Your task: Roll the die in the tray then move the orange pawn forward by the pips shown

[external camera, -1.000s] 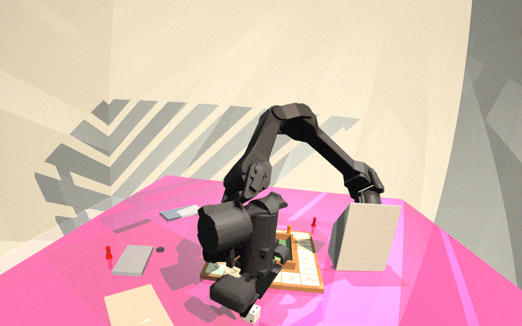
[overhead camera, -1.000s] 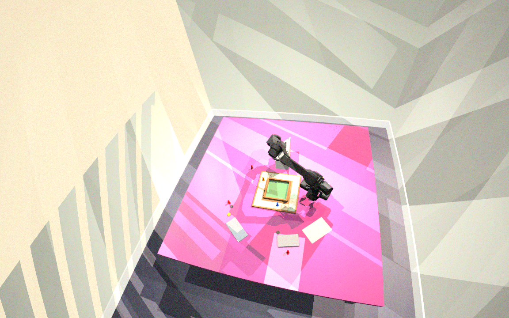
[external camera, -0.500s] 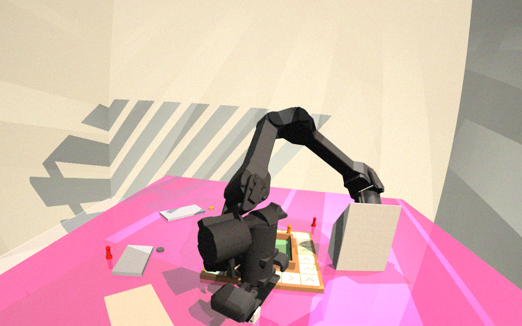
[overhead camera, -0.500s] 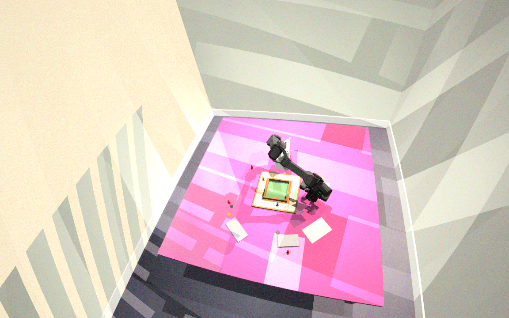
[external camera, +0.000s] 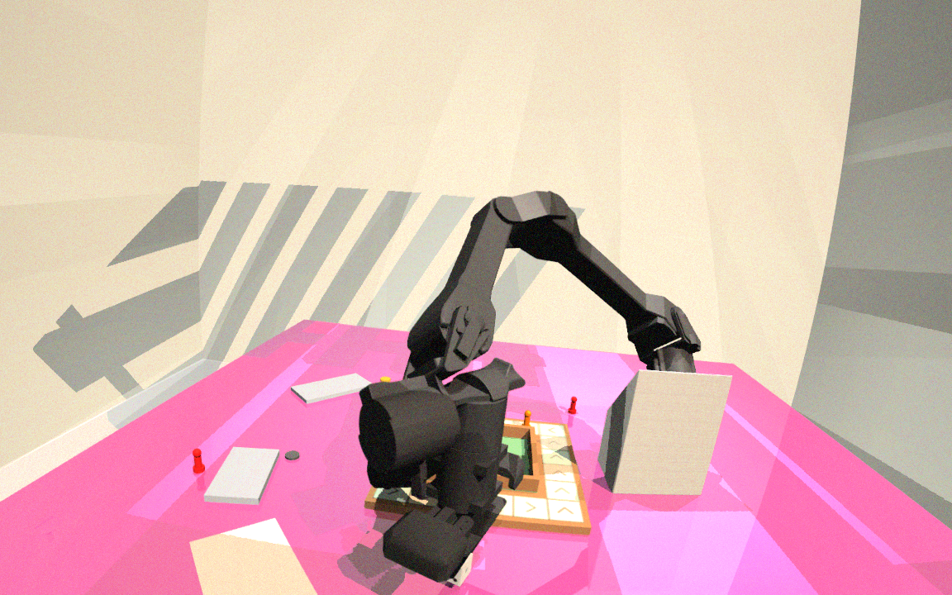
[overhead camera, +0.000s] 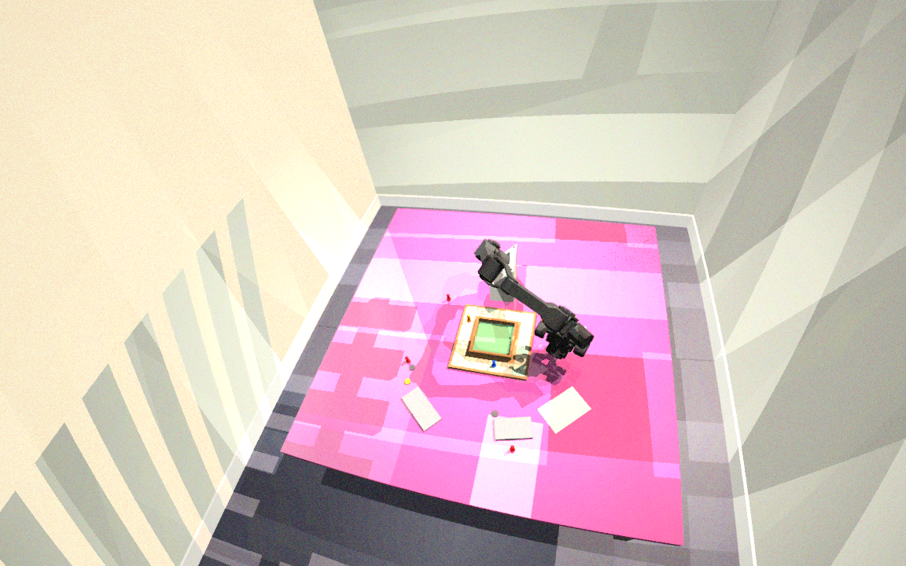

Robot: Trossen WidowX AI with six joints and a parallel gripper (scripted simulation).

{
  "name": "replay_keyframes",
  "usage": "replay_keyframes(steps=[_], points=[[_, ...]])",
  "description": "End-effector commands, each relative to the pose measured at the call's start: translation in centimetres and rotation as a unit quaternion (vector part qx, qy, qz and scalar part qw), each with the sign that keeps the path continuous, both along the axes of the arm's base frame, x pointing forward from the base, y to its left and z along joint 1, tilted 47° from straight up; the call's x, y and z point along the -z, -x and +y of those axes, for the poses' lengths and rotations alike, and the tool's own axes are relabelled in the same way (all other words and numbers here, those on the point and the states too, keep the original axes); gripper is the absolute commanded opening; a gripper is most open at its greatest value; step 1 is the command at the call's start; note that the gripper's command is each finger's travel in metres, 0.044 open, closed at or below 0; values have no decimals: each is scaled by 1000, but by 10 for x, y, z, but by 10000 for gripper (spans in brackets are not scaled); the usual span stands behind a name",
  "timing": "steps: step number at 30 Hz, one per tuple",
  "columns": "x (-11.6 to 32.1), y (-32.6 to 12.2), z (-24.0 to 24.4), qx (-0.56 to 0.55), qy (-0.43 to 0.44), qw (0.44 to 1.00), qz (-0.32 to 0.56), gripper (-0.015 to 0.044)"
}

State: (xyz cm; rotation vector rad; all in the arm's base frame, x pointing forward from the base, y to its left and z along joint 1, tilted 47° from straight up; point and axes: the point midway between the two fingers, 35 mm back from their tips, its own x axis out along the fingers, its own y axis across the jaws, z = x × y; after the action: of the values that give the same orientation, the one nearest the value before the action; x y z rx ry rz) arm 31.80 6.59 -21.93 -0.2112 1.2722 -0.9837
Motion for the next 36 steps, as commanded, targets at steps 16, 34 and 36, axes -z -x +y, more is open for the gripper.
replay_keyframes(steps=[16,34,36], points=[[-73,-3,80,16,2,1000,-4,0],[-112,-13,40,-135,-12,980,147,0],[-117,-13,34,-154,-14,974,166,0]])
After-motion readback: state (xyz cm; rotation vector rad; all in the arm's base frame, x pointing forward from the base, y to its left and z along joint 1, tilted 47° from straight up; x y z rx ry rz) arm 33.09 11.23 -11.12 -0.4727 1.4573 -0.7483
